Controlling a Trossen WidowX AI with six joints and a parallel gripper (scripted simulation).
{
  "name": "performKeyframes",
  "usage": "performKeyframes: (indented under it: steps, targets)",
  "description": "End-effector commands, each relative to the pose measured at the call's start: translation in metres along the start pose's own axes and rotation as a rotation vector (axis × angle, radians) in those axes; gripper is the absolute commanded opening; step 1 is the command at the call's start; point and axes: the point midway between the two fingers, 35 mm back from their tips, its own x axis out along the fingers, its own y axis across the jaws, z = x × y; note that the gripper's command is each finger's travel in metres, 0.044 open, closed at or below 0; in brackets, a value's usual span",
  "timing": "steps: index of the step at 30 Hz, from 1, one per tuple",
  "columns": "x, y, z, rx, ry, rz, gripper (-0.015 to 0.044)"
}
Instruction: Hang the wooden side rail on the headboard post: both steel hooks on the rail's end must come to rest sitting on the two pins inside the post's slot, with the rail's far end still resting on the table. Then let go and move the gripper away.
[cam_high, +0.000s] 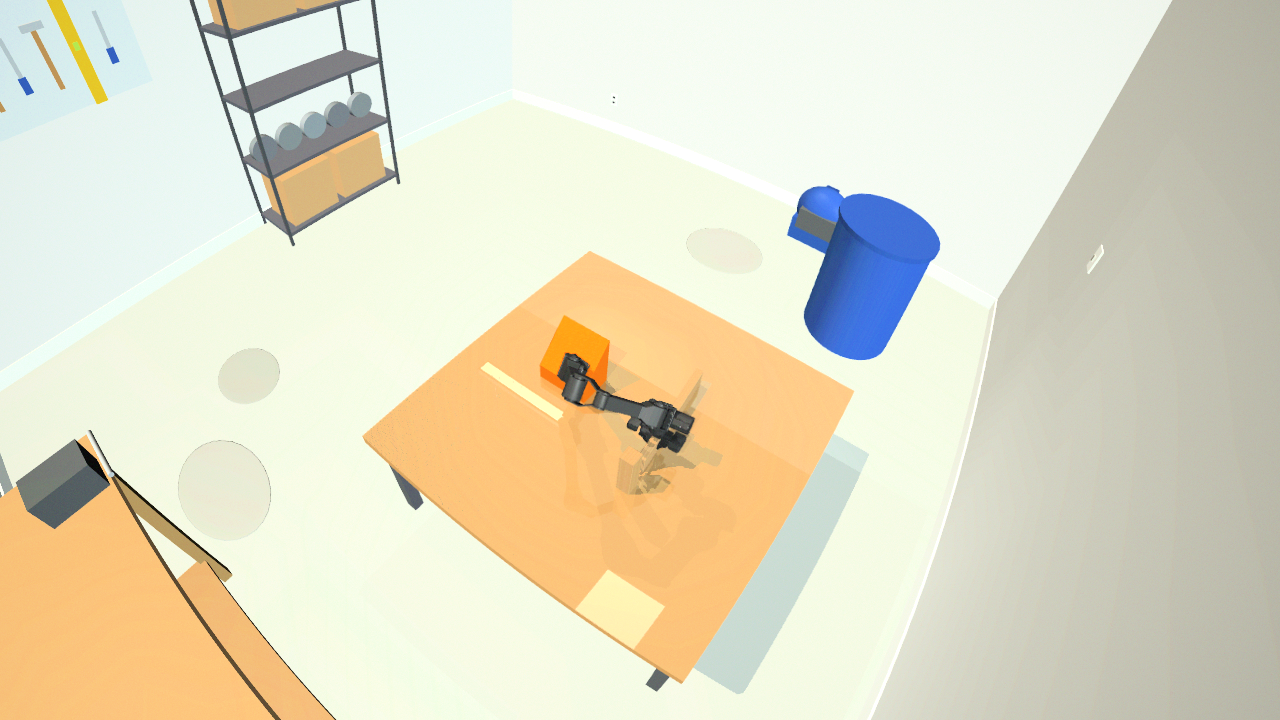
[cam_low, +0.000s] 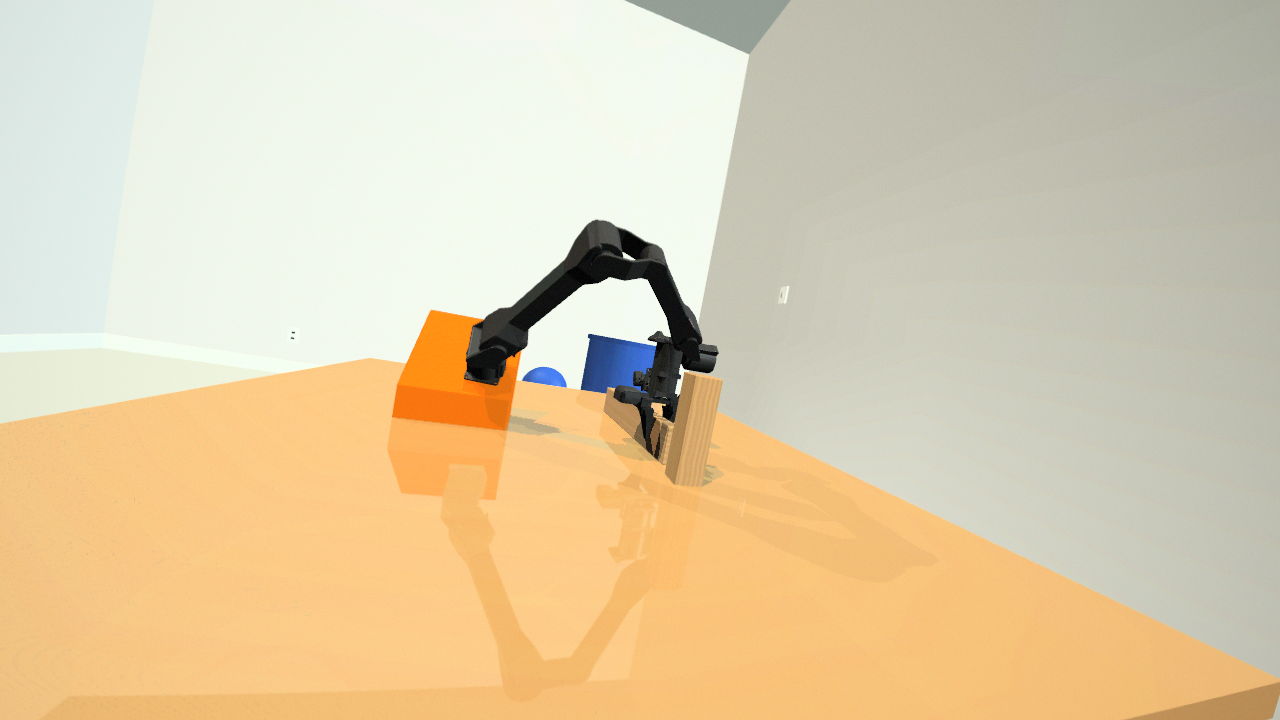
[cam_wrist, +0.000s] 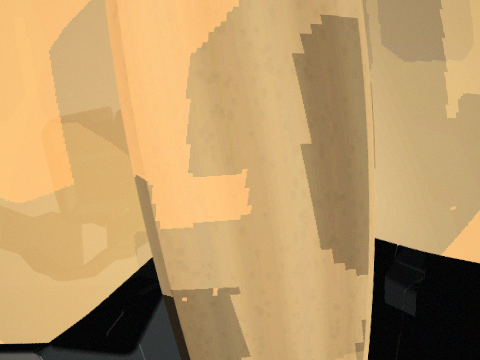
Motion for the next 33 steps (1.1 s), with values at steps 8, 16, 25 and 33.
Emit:
performKeyframes:
  steps: [8,16,25,33]
  targets:
    - [0.0,-0.002,-0.001,0.029,0.004,-0.001,0.0]
    - [0.0,-0.007,-0.001,0.1,0.004,-0.001,0.0]
    - [0.0,-0.011,-0.001,0.112,0.004,-0.001,0.0]
    - [0.0,-0.008,0.0,0.088,0.003,0.006,0.0]
